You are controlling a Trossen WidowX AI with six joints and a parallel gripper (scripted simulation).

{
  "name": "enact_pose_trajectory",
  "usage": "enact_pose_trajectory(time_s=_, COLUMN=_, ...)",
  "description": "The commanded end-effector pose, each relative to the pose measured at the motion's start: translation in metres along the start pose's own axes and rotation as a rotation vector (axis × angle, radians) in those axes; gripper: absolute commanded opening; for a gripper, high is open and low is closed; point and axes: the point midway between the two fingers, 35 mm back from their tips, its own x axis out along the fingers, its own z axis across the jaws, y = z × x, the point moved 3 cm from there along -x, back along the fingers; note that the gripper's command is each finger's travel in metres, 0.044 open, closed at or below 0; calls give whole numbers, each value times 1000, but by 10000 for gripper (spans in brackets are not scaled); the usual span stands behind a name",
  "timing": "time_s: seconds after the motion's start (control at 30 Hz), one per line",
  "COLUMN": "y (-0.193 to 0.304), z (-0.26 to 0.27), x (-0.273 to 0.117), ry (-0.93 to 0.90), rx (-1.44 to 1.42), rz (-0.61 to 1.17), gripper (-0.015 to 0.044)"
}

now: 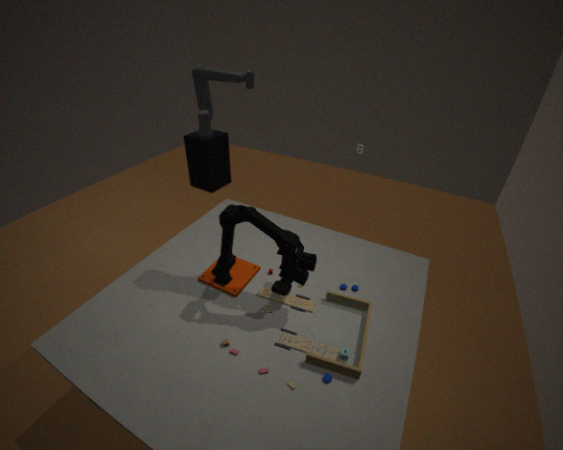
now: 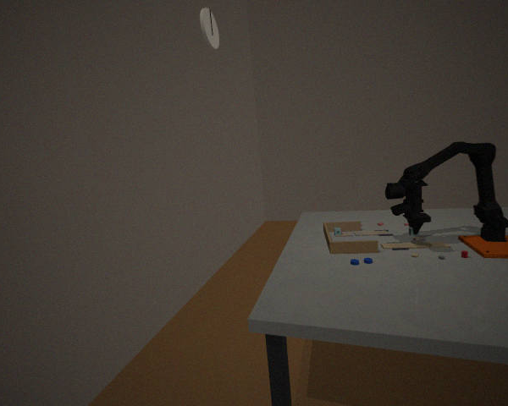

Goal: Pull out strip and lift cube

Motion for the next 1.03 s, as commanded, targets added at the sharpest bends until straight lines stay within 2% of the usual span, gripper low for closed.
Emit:
enact_pose_trajectory(time_s=0.0, y=2, z=0, x=-21, ry=-6, rx=-3, rz=-20, gripper=0)
enact_pose_trajectory(time_s=0.13, y=2, z=0, x=-34, ry=-6, rx=-3, rz=-20, gripper=0)
enact_pose_trajectory(time_s=1.0, y=2, z=0, x=-34, ry=-6, rx=-3, rz=-20, gripper=0)
